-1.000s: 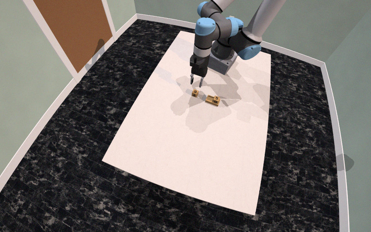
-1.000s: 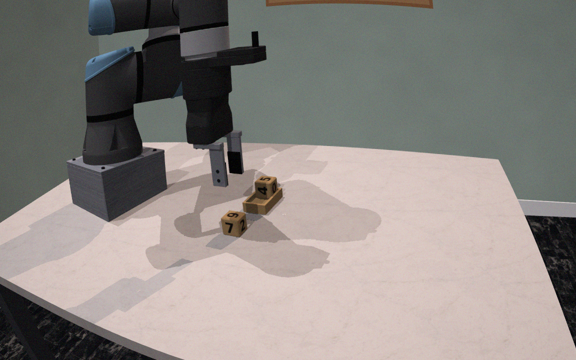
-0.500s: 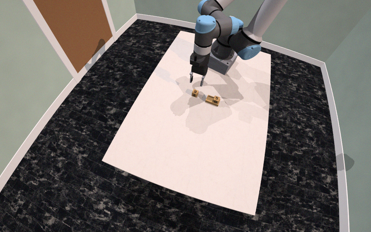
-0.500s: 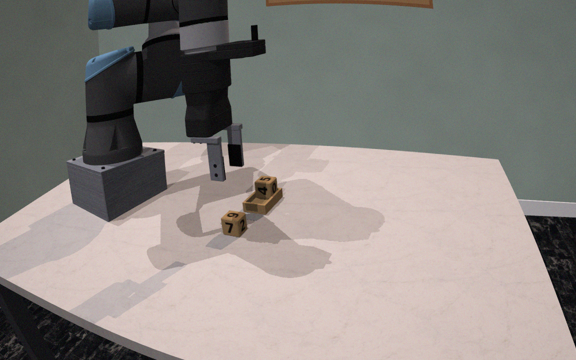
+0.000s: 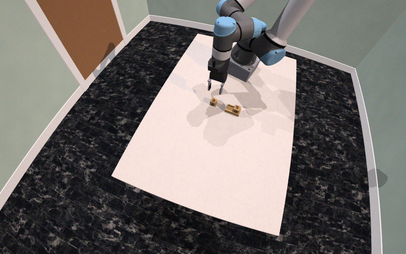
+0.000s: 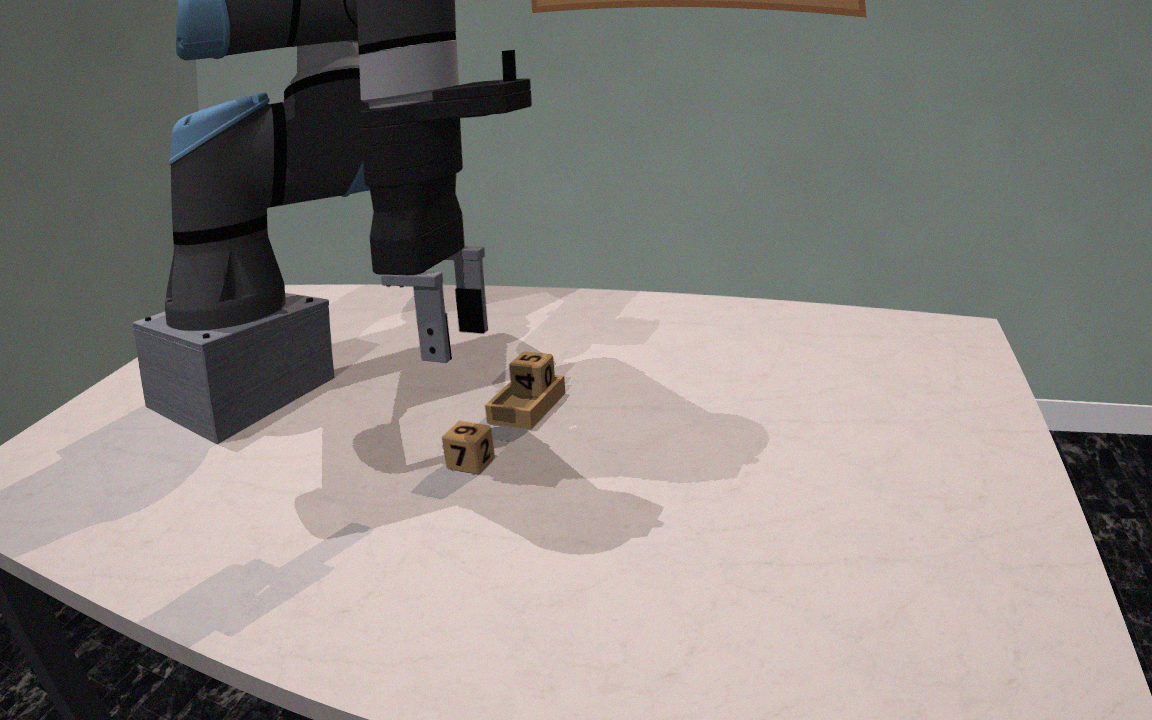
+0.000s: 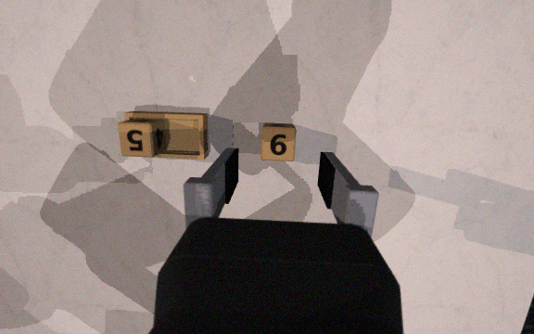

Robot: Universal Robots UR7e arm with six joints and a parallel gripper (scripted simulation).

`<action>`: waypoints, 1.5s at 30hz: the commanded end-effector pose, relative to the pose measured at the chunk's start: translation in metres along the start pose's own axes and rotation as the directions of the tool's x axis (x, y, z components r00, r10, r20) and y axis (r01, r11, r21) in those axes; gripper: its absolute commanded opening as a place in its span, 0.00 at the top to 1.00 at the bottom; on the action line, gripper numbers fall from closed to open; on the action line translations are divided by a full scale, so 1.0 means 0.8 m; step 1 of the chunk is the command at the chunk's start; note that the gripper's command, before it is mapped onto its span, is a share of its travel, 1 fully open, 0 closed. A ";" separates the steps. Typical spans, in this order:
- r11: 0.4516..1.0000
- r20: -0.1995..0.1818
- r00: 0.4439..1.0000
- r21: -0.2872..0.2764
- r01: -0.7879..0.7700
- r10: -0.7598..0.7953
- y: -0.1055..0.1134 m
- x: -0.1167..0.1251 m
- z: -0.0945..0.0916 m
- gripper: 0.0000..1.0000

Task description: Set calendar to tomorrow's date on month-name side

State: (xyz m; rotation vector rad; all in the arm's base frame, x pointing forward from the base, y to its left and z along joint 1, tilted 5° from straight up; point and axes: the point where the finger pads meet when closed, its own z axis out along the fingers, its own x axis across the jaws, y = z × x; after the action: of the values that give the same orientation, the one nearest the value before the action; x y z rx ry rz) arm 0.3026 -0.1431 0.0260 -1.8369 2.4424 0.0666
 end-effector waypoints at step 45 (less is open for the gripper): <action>0.542 -0.001 0.542 0.000 0.841 -0.841 -0.006 -0.007 0.007 0.00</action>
State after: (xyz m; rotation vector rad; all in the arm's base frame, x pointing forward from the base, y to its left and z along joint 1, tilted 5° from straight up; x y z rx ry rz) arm 0.3091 -0.1385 0.0215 -2.6814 1.4621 0.0107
